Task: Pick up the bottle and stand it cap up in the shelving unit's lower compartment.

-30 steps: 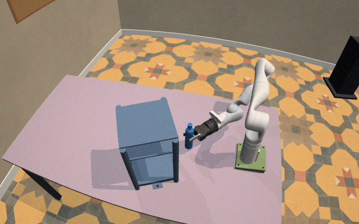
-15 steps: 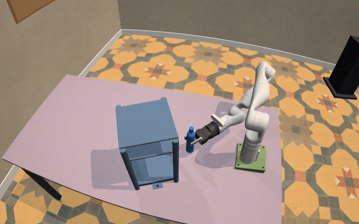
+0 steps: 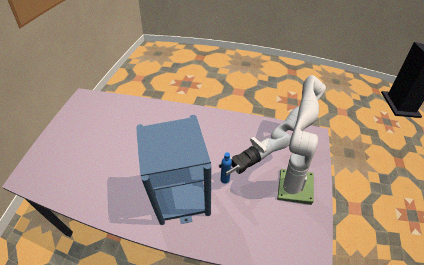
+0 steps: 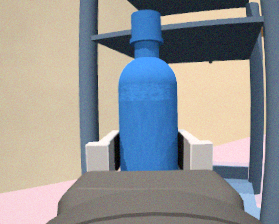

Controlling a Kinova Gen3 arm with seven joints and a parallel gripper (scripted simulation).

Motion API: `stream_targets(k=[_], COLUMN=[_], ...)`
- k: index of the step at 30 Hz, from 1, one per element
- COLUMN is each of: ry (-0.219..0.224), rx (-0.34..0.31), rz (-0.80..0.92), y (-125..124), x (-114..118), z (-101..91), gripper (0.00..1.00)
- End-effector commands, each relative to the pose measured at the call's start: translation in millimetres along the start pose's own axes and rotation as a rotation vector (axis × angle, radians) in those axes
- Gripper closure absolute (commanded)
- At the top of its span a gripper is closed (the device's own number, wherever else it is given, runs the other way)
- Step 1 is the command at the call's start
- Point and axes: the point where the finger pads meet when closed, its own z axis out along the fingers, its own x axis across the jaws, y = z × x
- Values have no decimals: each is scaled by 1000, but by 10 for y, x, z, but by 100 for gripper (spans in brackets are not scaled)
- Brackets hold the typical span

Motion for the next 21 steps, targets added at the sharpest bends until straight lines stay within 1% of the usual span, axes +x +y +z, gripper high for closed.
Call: stream_targets(k=[1,21], ry=[1,1], rx=[6,6], rz=[3,3], y=[-19,-19], x=[-20,-77], z=[9,30], gripper=[100,100])
